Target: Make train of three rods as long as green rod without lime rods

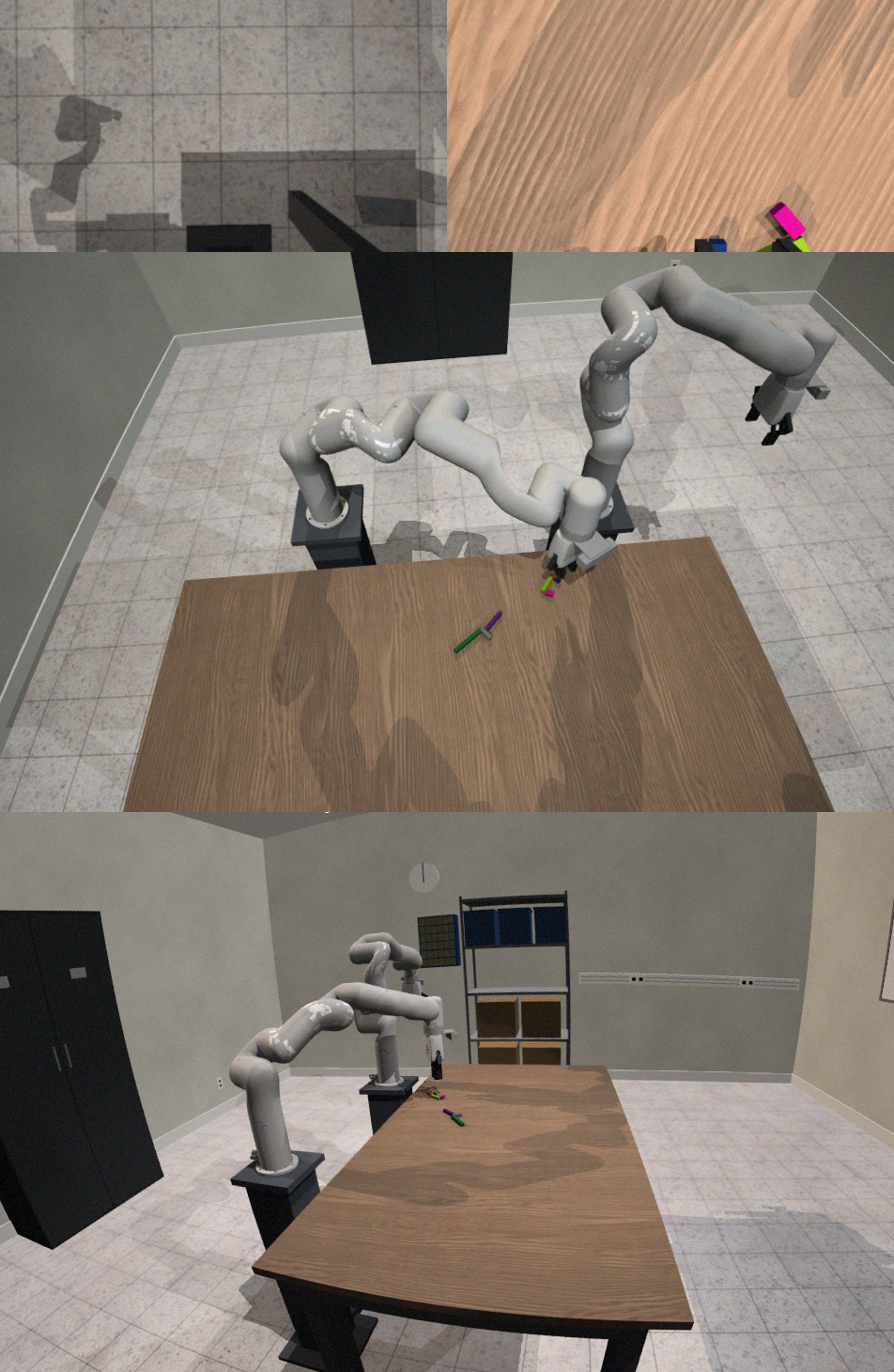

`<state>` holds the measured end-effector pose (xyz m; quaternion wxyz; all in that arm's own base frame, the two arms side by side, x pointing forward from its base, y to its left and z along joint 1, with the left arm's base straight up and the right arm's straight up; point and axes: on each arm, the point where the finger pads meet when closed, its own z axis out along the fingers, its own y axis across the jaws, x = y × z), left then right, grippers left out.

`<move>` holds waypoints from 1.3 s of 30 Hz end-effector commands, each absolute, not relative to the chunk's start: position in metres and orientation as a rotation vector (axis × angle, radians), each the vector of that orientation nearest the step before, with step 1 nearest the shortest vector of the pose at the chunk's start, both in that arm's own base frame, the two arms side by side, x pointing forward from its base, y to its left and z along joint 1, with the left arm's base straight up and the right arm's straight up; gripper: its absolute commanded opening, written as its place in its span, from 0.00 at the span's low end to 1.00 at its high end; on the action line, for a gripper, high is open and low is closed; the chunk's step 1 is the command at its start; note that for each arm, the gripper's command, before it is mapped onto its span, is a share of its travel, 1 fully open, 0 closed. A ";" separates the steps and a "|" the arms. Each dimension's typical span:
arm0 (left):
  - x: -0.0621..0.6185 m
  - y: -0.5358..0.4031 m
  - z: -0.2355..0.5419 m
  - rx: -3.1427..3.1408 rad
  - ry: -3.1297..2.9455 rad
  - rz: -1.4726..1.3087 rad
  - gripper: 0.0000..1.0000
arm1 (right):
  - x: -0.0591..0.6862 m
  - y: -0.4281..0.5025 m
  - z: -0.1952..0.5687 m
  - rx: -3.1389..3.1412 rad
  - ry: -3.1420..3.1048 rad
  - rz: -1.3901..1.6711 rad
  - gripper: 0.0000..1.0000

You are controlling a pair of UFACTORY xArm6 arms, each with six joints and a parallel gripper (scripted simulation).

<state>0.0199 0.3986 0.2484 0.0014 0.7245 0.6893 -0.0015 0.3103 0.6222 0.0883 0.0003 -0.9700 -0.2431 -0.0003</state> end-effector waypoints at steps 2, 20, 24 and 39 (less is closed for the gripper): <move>0.020 0.400 0.250 2.276 2.165 0.000 1.00 | 0.311 0.624 0.092 -3.042 -0.763 -0.007 0.26; 0.020 0.400 0.250 2.276 2.165 0.000 1.00 | 0.311 0.624 0.089 -3.042 -0.763 -0.007 0.26; 0.020 0.400 0.250 2.276 2.165 0.000 1.00 | 0.311 0.624 0.086 -3.043 -0.763 -0.007 0.26; 0.020 0.400 0.250 2.276 2.165 0.000 1.00 | 0.311 0.624 0.070 -3.043 -0.763 -0.007 0.26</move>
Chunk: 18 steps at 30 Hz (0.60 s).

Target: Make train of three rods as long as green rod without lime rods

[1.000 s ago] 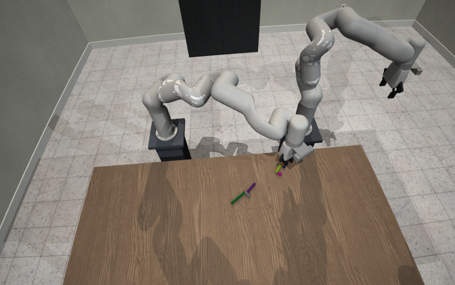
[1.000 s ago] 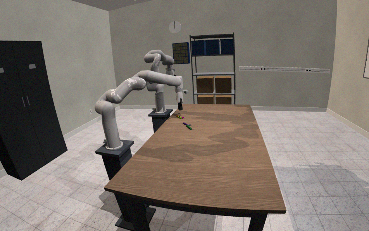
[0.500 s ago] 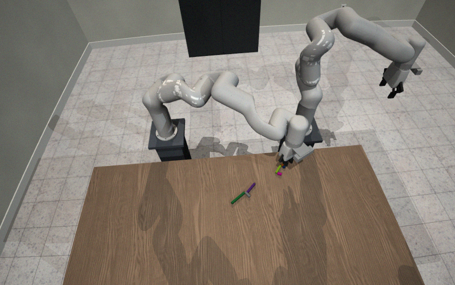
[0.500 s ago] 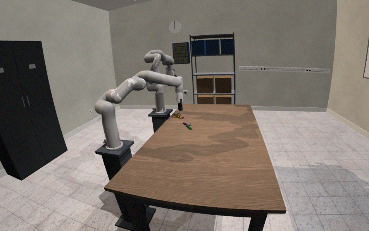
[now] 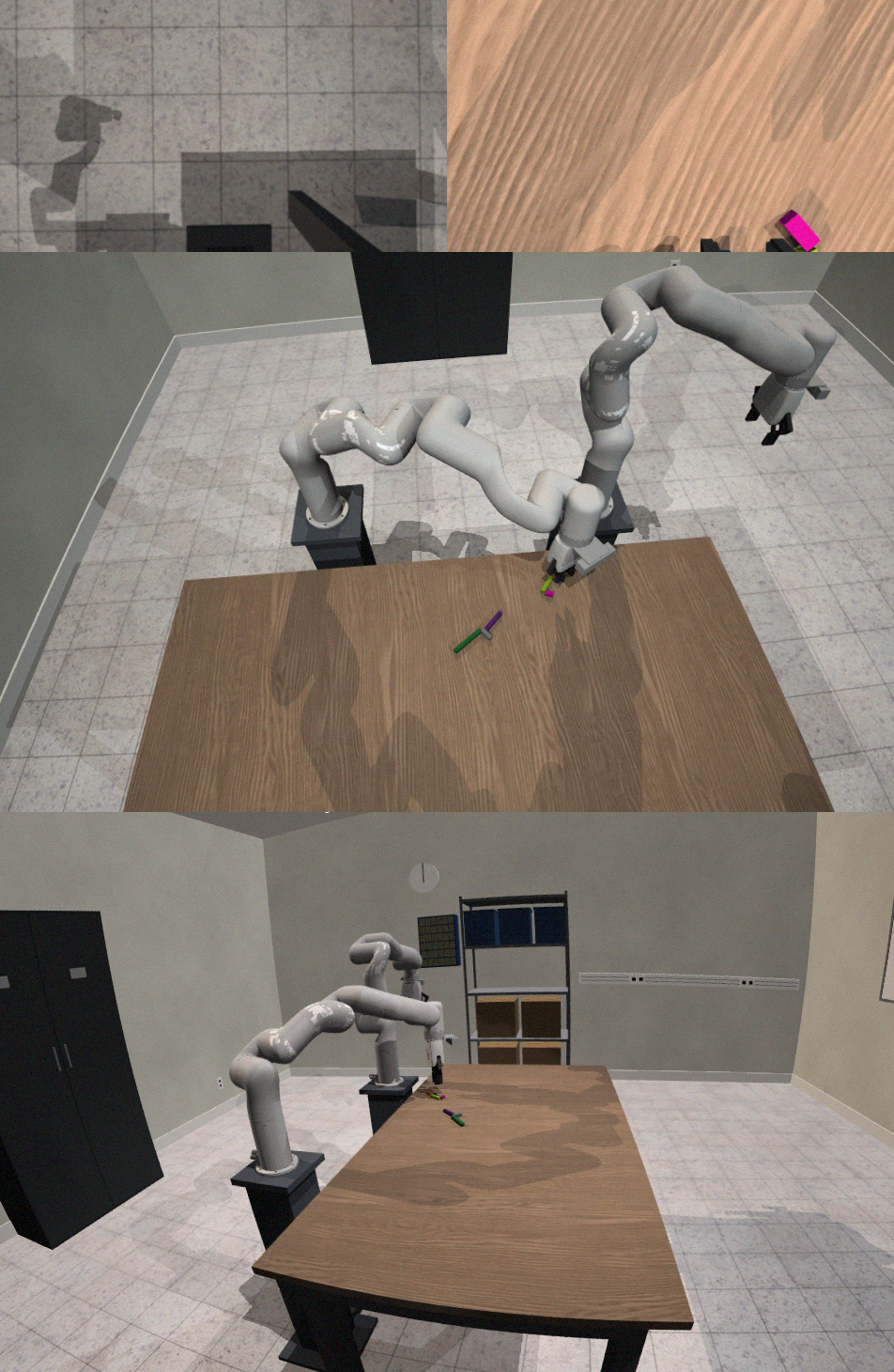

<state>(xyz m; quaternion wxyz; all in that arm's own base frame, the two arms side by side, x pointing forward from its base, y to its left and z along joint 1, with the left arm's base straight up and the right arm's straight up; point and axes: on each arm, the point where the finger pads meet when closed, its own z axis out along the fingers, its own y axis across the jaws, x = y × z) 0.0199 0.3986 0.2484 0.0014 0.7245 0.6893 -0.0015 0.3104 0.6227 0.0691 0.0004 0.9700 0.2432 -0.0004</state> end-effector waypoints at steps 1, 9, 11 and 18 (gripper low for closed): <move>0.020 0.400 0.250 2.276 2.165 0.000 1.00 | 0.311 0.625 0.068 3.052 0.765 0.007 0.26; 0.020 0.400 0.250 2.276 2.165 0.000 1.00 | 0.312 0.625 0.056 3.052 0.765 0.007 0.26; 0.020 0.400 0.250 2.276 2.165 0.000 1.00 | 0.312 0.625 0.053 3.052 0.765 0.007 0.26; 0.020 0.400 0.250 2.276 2.165 0.000 1.00 | 0.312 0.625 0.047 3.052 0.765 0.007 0.26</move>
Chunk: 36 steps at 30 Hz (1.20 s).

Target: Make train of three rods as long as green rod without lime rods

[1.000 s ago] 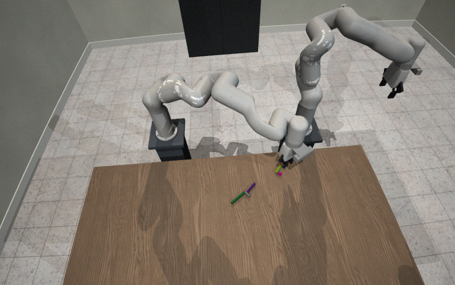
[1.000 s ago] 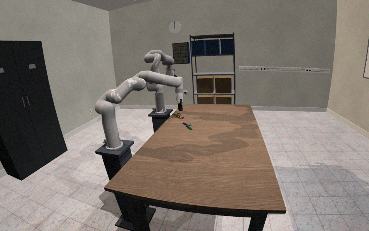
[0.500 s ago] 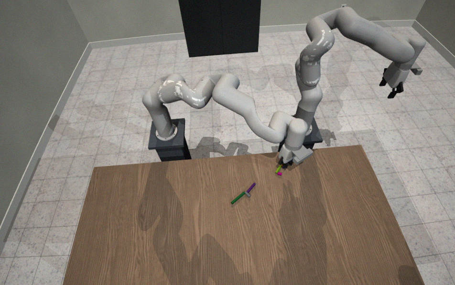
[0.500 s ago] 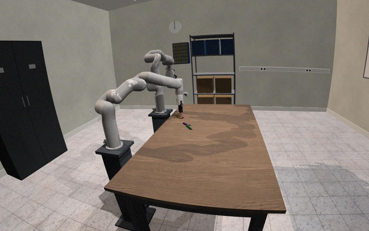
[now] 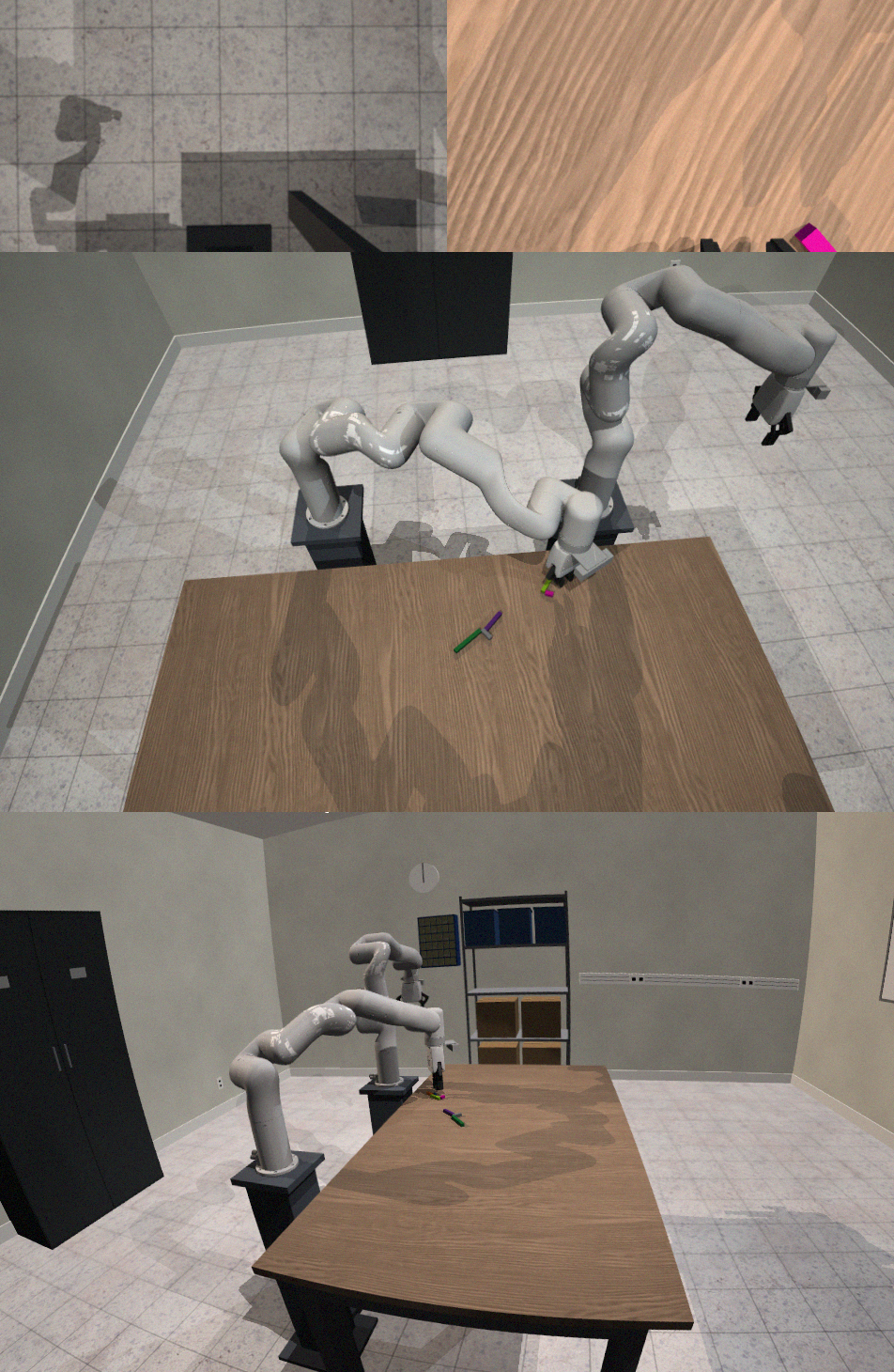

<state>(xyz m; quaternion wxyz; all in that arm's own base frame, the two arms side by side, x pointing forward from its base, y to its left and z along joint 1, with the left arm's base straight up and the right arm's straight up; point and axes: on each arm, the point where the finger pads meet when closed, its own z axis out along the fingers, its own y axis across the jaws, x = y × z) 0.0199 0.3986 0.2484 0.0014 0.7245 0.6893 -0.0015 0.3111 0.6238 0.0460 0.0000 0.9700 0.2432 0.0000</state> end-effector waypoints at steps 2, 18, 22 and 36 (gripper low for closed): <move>0.020 0.400 0.250 2.276 2.165 0.000 1.00 | 0.312 0.626 0.045 3.052 0.765 0.007 0.26; 0.020 0.400 0.250 2.276 2.165 0.000 1.00 | 0.312 0.626 0.040 3.052 0.765 0.007 0.26; 0.020 0.400 0.250 2.276 2.165 0.000 1.00 | 0.312 0.626 0.040 3.052 0.765 0.007 0.26; 0.020 0.400 0.250 2.276 2.165 0.000 1.00 | 0.312 0.626 0.039 3.052 0.765 0.007 0.26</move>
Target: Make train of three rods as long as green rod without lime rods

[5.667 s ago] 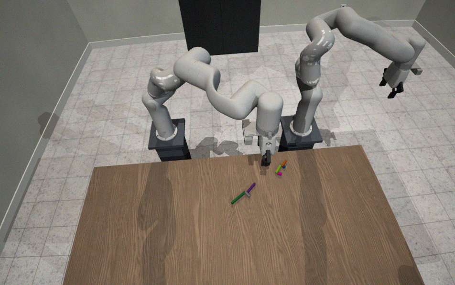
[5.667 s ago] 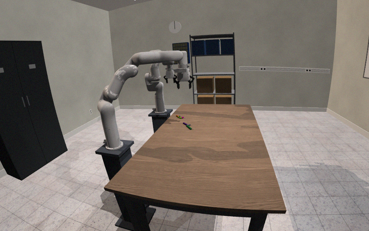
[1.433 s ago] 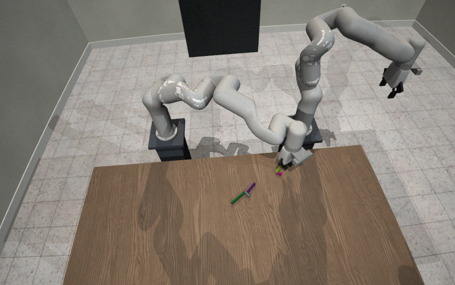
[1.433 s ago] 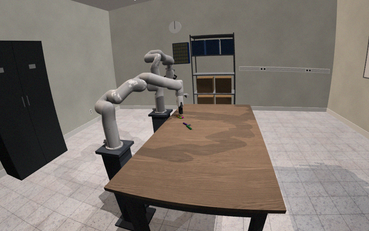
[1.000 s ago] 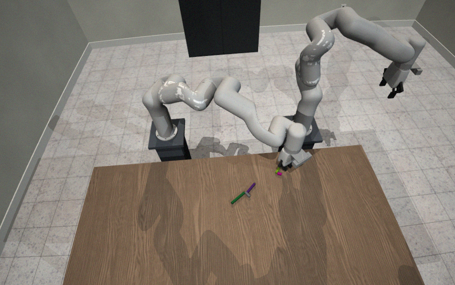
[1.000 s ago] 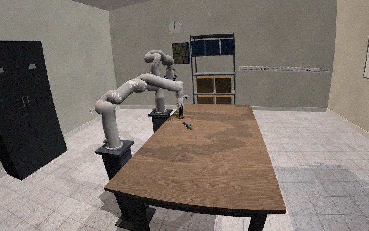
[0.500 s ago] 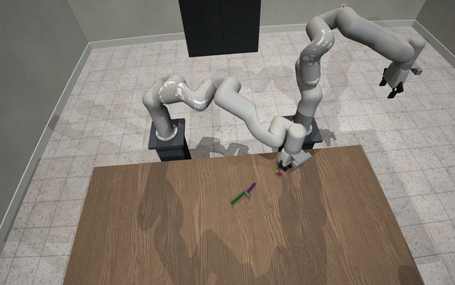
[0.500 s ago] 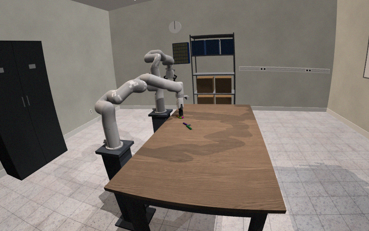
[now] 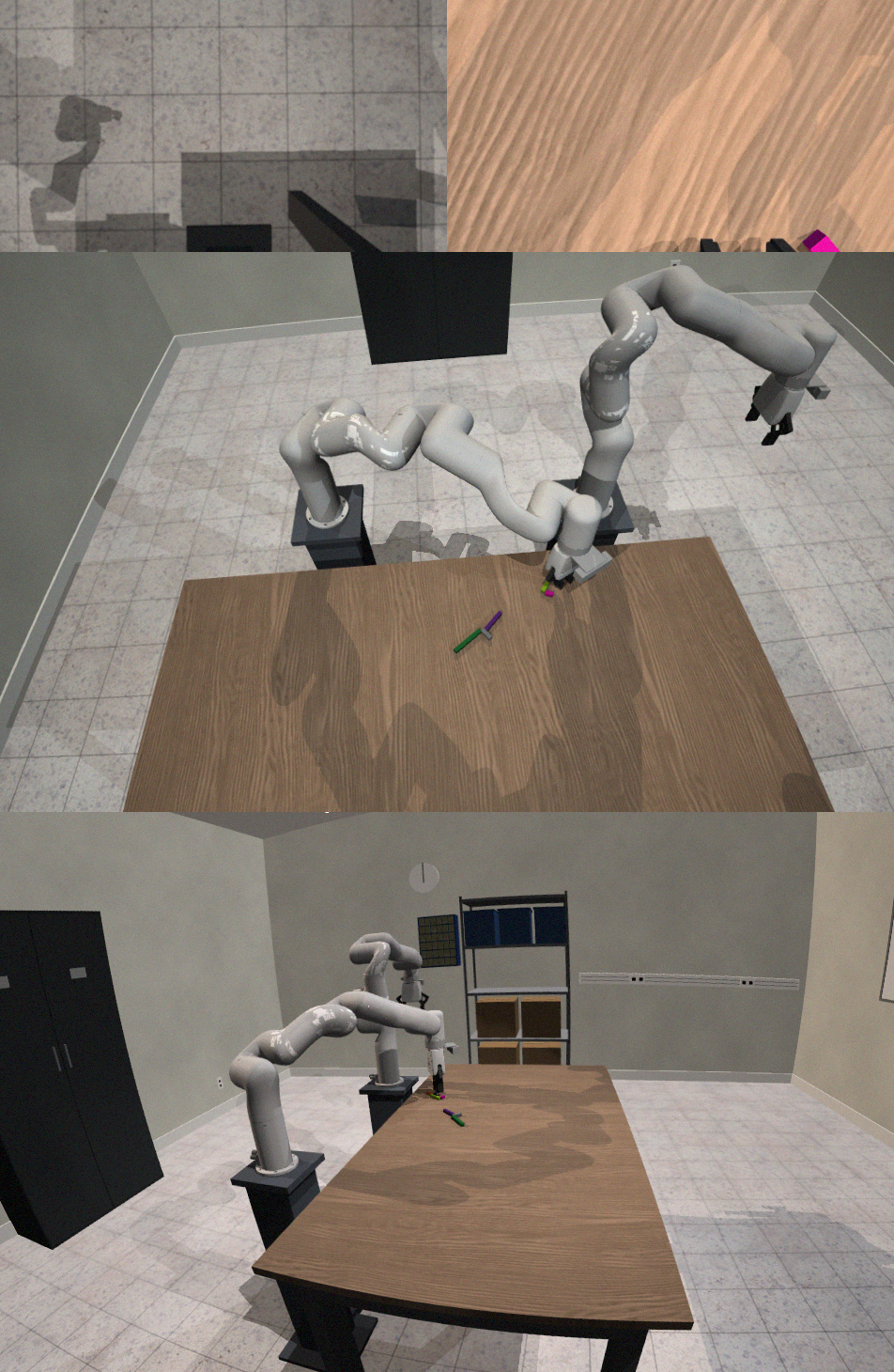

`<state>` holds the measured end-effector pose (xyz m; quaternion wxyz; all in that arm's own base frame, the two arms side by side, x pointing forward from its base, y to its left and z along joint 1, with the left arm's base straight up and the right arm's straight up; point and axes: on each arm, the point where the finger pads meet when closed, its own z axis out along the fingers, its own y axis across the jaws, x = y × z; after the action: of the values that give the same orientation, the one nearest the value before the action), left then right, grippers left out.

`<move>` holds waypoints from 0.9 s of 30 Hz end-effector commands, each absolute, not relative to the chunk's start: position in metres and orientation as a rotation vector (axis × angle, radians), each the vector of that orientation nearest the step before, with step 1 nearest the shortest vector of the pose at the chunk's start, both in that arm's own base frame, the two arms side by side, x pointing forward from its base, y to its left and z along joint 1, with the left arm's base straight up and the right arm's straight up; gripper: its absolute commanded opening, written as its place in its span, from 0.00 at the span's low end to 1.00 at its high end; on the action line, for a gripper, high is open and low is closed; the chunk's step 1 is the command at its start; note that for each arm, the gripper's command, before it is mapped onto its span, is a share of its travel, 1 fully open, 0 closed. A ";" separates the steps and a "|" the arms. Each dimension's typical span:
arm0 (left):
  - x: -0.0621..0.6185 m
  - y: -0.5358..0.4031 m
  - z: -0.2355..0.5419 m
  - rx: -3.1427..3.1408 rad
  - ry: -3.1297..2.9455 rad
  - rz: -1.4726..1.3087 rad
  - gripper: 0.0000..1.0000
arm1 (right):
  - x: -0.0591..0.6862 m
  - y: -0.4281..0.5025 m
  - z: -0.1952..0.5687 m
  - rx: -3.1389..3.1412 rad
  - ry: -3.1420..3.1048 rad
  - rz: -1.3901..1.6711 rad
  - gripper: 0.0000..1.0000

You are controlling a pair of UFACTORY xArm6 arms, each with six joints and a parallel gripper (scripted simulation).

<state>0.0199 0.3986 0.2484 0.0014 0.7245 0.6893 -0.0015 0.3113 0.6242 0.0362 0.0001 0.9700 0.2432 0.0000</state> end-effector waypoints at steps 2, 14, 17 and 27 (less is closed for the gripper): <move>0.020 0.400 0.250 2.276 2.165 0.000 1.00 | 0.312 0.626 0.038 3.052 0.765 0.007 0.26; 0.020 0.400 0.250 2.276 2.165 0.000 1.00 | 0.312 0.626 0.032 3.052 0.765 0.007 0.26; 0.020 0.400 0.250 2.276 2.165 0.000 1.00 | 0.312 0.626 0.030 3.052 0.765 0.007 0.26; 0.020 0.400 0.250 2.276 2.165 0.000 1.00 | 0.312 0.626 0.028 3.052 0.765 0.007 0.26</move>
<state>0.0199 0.3986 0.2484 0.0014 0.7245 0.6893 -0.0015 0.3113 0.6241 0.0246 0.0001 0.9700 0.2432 -0.0001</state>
